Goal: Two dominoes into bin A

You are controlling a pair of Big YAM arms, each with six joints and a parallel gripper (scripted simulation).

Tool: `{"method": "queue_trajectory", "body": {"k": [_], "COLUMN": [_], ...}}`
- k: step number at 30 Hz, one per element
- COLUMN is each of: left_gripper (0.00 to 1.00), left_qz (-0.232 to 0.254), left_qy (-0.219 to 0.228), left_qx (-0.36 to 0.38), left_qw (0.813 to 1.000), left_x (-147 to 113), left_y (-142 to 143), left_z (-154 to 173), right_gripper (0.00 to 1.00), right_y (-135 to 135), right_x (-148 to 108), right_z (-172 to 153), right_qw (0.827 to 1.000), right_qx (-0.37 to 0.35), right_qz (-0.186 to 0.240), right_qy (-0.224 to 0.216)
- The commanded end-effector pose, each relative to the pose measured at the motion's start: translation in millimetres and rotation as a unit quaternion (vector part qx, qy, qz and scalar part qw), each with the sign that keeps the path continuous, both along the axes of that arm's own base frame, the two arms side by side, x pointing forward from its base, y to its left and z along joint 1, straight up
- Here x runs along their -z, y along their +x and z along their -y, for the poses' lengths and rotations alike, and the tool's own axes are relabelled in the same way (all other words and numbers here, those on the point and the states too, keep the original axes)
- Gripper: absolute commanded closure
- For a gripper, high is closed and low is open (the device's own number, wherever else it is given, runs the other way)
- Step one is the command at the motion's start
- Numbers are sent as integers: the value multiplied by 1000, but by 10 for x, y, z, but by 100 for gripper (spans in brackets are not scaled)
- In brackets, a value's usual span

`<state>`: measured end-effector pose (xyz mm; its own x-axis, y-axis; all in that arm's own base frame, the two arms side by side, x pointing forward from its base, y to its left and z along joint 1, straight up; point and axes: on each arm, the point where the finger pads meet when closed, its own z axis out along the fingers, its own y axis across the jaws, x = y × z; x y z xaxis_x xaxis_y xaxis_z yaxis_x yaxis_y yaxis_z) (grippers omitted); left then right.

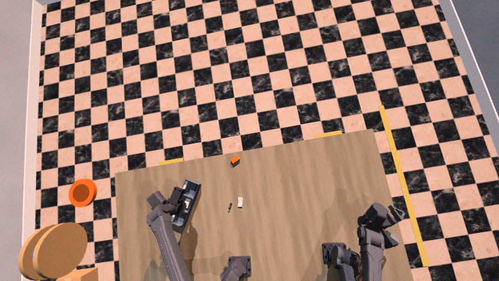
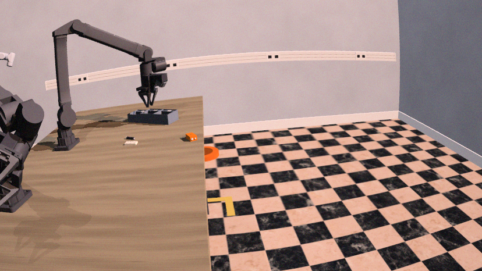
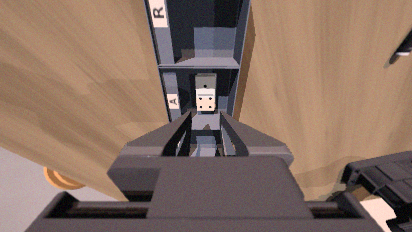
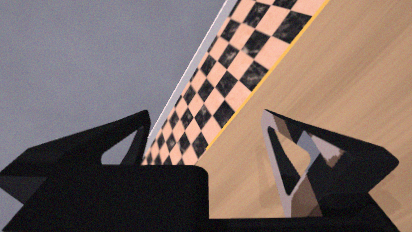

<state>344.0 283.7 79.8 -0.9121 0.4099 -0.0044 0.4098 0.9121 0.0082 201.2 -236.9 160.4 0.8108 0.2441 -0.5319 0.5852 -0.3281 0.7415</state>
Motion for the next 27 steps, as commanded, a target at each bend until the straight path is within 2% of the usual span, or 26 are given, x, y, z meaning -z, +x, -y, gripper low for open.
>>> {"method": "queue_trajectory", "body": {"k": [1,2,3,5,7,19,25,27], "left_gripper": [69,69,0,0,0,0,0,0], "left_qz": [0,0,8,23,23,24,16,24], "left_qy": [0,0,7,19,19,20,14,20], "left_qx": [2,2,2,2,2,2,2,2], "left_qw": [1000,1000,1000,1000,1000,1000,1000,1000], "left_x": [33,40,-128,-380,-380,-878,-954,-1125], "left_y": [68,64,155,161,161,140,139,128], "left_z": [-41,-38,-113,-118,-118,-100,-100,-90], "right_gripper": [0,0,0,0,0,0,0,0], "right_y": [-2,-2,-2,-2,-2,-2,-2,-2], "right_x": [-30,-30,-30,-30,-30,-30,-30,-30], "right_z": [23,23,23,23,23,23,23,23], "right_qw": [1000,1000,1000,1000,1000,1000,1000,1000], "right_qx": [4,4,4,4,4,4,4,4], "right_qz": [3,3,3,3,3,3,3,3], "right_qy": [-2,-2,-2,-2,-2,-2,-2,-2]}}
